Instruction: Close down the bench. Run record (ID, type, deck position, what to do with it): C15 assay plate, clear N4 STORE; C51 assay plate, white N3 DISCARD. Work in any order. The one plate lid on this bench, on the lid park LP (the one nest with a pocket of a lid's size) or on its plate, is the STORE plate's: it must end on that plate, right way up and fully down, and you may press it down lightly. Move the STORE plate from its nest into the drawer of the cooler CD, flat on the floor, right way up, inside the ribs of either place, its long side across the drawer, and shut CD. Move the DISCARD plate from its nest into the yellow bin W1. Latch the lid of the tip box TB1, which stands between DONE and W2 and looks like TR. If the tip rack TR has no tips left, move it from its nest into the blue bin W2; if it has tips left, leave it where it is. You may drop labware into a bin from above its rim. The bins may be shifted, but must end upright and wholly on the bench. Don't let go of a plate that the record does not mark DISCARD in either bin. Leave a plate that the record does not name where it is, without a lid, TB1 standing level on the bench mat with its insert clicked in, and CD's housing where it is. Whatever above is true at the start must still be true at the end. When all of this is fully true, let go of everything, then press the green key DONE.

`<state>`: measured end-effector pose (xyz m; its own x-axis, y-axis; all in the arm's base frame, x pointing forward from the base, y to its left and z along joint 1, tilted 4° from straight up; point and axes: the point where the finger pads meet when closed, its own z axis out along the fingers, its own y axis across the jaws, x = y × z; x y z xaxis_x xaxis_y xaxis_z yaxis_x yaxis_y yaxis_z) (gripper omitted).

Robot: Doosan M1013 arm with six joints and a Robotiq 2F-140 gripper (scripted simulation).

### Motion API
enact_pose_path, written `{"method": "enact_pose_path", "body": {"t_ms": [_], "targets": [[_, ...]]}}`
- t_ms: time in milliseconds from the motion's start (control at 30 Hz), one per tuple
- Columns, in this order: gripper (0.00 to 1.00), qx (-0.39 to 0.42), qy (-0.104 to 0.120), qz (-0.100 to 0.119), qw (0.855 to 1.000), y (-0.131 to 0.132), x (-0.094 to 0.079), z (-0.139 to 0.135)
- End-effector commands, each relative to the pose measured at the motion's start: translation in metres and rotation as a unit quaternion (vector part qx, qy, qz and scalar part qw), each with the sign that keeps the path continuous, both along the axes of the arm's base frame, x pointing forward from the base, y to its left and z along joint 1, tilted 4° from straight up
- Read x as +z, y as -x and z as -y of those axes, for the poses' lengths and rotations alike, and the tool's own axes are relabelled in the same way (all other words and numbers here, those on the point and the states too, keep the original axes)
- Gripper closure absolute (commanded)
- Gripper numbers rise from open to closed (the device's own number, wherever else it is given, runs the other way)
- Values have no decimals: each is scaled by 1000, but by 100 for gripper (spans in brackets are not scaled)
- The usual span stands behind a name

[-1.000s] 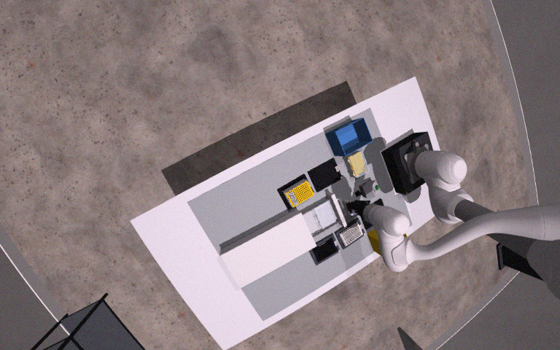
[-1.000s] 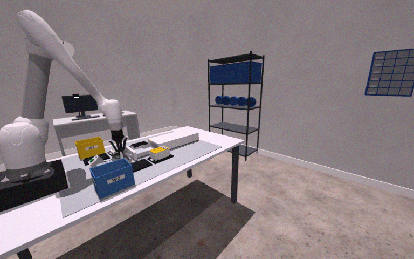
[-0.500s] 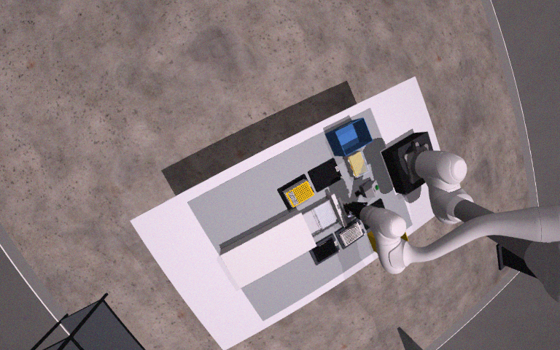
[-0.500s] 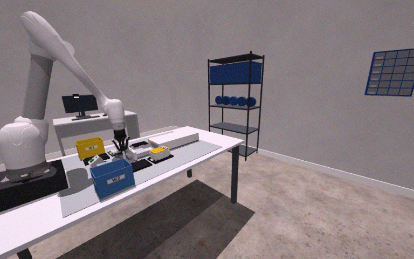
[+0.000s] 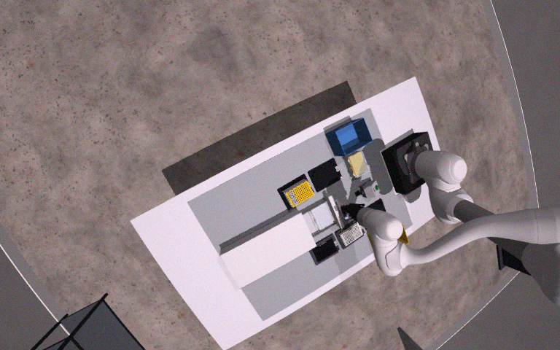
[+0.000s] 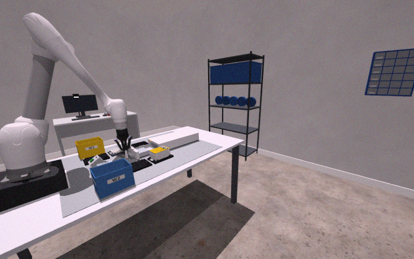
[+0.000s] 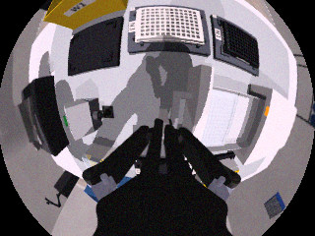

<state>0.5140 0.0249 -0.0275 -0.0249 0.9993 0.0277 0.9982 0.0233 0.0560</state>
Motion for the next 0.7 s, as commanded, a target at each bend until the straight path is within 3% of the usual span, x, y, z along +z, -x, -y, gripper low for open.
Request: {"method": "enact_pose_path", "body": {"t_ms": [0, 667], "targets": [[100, 0, 0, 0, 1000, -3, 0, 0], [100, 0, 0, 0, 1000, -26, 2, -1]]}}
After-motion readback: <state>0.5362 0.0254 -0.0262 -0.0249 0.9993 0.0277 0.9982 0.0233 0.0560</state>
